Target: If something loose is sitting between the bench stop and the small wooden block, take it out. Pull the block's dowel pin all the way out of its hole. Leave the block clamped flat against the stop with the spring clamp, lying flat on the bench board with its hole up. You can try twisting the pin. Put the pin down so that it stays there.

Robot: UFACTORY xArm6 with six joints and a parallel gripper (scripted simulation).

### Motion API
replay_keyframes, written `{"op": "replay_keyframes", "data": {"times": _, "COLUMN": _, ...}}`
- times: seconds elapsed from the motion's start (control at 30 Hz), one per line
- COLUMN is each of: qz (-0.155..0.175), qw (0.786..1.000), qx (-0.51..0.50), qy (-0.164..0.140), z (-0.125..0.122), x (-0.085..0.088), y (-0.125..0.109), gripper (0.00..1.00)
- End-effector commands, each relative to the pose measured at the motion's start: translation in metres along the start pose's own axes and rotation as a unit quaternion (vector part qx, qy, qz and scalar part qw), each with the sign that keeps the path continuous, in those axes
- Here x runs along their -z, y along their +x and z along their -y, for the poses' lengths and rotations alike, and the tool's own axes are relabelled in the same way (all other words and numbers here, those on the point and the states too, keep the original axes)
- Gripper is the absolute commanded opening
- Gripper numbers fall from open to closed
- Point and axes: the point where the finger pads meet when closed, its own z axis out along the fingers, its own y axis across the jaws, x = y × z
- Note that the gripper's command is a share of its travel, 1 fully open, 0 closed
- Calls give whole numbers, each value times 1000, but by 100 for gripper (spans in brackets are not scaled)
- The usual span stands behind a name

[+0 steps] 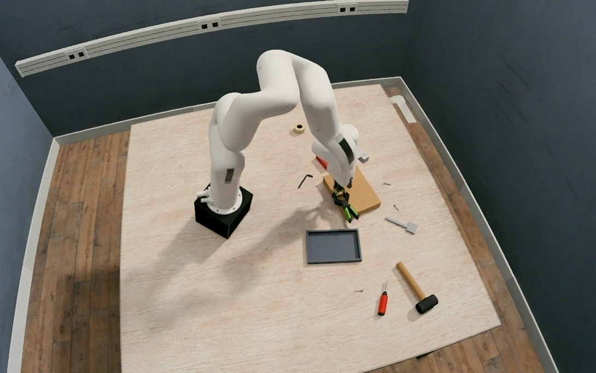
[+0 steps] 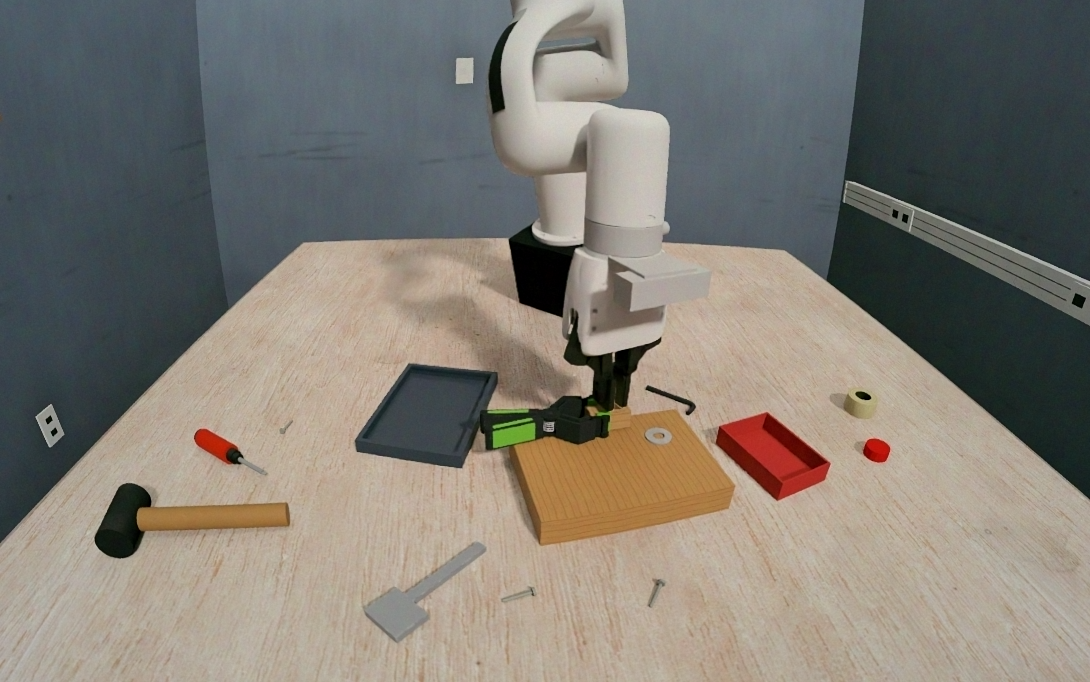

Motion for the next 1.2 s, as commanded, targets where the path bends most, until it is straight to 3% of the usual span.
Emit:
{"op": "replay_keyframes", "data": {"times": 0.0, "qz": -3, "qw": 999, "qx": -54, "qy": -6, "z": 0, "x": 1, "y": 1, "gripper": 0}}
{"op": "replay_keyframes", "data": {"times": 0.73, "qz": -4, "qw": 973, "qx": -232, "qy": -5, "z": 0, "x": 1, "y": 1, "gripper": 0}}
{"op": "replay_keyframes", "data": {"times": 1.17, "qz": -5, "qw": 933, "qx": -359, "qy": -4, "z": 0, "x": 2, "y": 1, "gripper": 0}}
